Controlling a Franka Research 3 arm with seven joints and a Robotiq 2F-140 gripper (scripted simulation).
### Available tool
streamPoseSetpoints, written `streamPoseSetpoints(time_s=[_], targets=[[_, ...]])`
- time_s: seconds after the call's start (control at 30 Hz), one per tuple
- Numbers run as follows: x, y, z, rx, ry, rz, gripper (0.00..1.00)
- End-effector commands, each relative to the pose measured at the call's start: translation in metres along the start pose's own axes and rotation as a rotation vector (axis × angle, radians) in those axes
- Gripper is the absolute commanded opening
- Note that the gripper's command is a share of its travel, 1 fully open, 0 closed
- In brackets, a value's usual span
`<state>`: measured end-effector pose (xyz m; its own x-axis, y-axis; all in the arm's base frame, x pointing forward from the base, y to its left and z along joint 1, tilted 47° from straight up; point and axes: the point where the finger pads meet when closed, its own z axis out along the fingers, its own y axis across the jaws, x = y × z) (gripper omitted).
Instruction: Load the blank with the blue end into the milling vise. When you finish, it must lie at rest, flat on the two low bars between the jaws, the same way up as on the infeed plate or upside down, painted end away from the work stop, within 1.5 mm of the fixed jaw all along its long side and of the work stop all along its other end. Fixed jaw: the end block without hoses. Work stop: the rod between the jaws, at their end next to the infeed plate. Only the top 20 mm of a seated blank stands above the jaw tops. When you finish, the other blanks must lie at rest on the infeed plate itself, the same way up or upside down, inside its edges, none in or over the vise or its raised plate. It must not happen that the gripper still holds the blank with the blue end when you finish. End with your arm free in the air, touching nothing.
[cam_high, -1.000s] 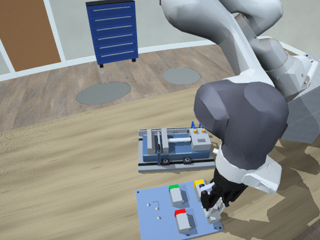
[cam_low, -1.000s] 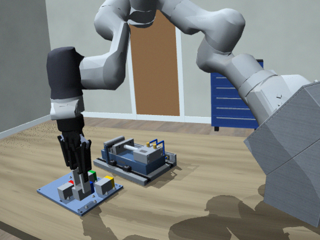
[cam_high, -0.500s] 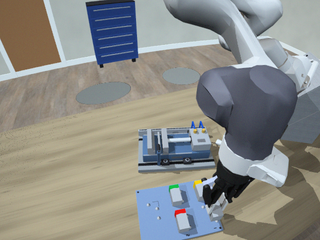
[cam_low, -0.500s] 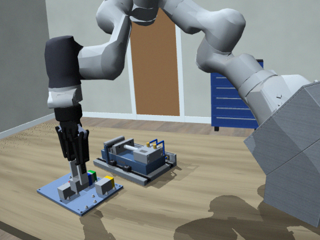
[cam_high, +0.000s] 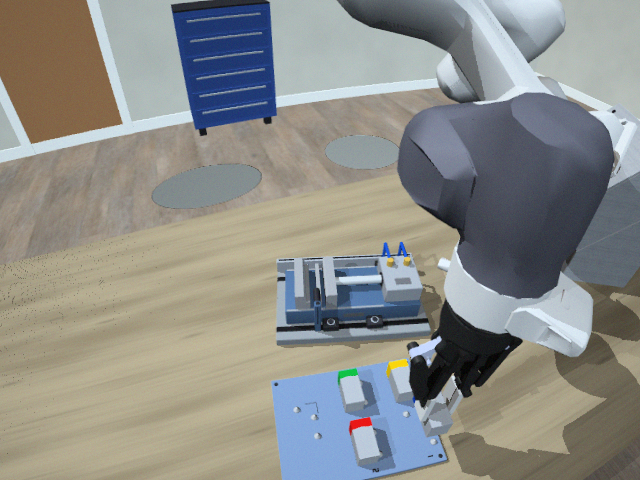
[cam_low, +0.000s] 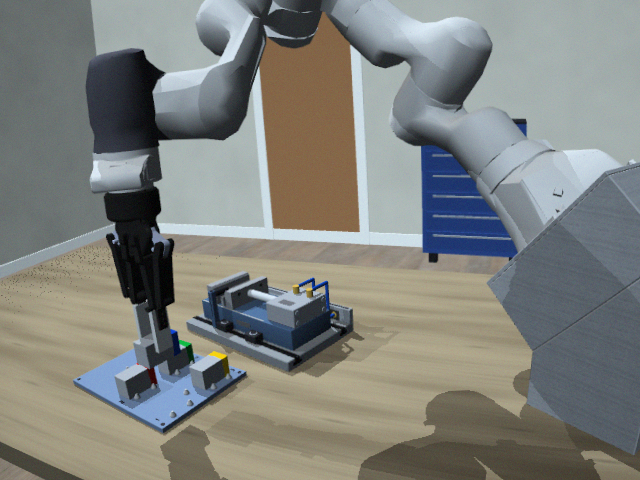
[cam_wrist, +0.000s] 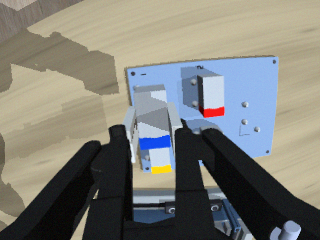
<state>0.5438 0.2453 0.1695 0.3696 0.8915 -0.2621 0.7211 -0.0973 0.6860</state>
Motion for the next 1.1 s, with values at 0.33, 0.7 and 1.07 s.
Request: streamPoseSetpoints(time_s=[0.33, 0.7, 1.07], targets=[[-0.005, -0.002, -0.044, 0.002, -0.012, -0.013, 0.00], [-0.005, -0.002, -0.044, 0.002, -0.012, -0.013, 0.00], [-0.006, -0.002, -0.049, 0.002, -0.012, -0.013, 0.00]])
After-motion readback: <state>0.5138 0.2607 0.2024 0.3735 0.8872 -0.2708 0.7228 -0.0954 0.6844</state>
